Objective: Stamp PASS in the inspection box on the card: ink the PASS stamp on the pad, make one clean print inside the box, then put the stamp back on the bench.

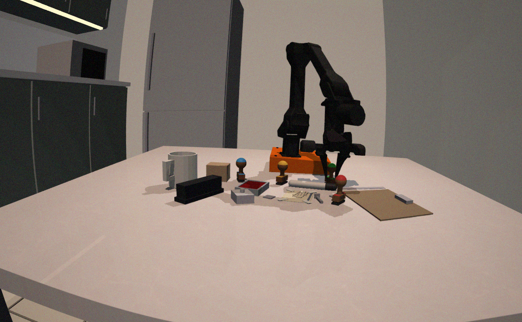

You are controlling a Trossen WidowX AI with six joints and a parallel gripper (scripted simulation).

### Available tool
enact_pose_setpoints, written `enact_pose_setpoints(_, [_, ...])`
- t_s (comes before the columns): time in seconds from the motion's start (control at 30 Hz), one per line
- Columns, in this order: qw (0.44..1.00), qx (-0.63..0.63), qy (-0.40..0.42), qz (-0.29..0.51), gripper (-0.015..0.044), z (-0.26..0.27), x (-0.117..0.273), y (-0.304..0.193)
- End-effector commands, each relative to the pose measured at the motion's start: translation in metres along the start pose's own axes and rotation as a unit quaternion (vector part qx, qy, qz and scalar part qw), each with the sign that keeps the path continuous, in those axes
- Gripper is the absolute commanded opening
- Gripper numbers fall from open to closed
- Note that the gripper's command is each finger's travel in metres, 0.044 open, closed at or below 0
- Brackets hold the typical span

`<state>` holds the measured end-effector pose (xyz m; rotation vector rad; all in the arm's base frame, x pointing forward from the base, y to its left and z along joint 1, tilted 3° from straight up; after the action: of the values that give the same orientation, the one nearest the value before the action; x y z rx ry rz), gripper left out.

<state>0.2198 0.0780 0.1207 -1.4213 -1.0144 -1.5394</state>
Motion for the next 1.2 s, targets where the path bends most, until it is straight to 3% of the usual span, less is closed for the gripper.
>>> enact_pose_setpoints(0.0, [1.000,0.000,0.000,0.000,0.0093,0.000,0.000,0.000])
enact_pose_setpoints(0.1, [1.000,0.000,0.000,0.000,0.0073,0.000,0.000,0.000])
enact_pose_setpoints(0.2, [1.000,0.000,0.000,0.000,0.0000,0.000,0.001,0.000])
enact_pose_setpoints(1.17, [1.000,0.000,0.000,-0.001,0.0000,0.001,0.015,0.001])
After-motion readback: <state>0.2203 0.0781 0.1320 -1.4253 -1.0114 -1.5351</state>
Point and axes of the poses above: the point midway between the two fingers, 35 mm back from their tips, its own x axis back along the fingers, its own z axis across the jaws, y = z × x, the point moved 10 cm from there along x, back along the fingers, and after that the axes turned 12 degrees about -x, right-handed, at the moved point
